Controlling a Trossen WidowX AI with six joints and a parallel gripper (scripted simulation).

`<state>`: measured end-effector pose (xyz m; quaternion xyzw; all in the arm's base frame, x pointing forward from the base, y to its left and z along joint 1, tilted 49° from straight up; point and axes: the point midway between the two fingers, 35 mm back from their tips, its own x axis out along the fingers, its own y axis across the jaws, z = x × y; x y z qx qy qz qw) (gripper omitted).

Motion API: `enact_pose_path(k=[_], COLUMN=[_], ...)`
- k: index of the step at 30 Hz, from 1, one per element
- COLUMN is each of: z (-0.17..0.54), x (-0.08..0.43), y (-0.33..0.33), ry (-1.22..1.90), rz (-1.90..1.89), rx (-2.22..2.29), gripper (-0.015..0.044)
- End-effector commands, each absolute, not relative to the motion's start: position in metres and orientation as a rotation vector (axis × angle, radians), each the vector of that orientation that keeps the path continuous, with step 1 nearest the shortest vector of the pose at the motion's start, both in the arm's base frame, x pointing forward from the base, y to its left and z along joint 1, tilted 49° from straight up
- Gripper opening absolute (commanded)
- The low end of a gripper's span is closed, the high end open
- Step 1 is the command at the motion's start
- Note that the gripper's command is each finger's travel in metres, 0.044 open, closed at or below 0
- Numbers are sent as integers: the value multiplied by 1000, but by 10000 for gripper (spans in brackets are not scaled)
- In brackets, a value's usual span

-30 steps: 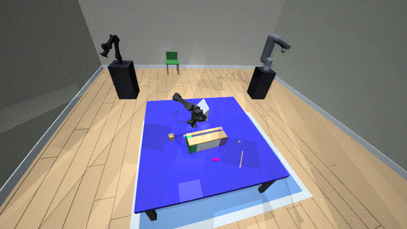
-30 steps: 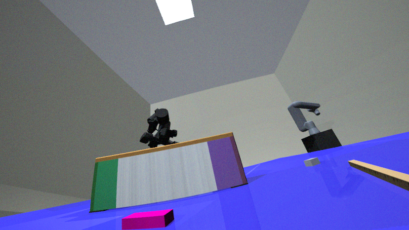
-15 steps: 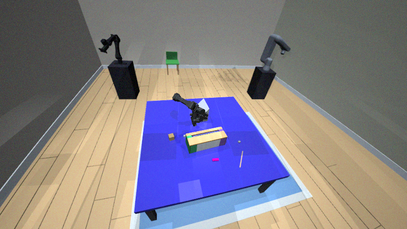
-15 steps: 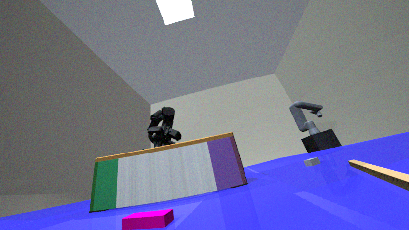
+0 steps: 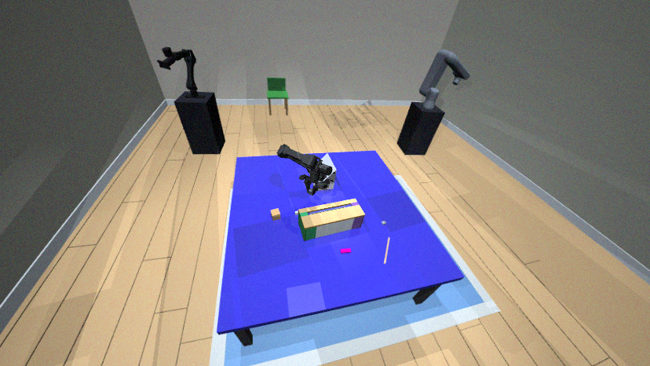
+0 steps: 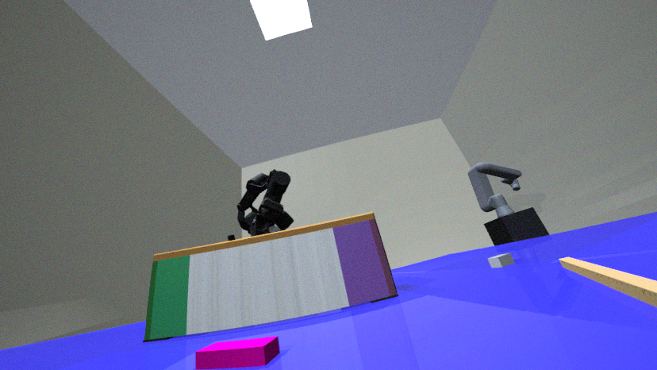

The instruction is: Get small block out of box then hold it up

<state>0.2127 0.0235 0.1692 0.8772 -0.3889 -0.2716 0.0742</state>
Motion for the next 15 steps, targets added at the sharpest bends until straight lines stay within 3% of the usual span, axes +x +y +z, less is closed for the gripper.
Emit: enact_pose_path(k=[1, 15], z=[173, 176], x=[213, 211], y=[29, 33], ry=[-1045, -898], rz=[-827, -845], rx=[2523, 2357], gripper=[0, 0])
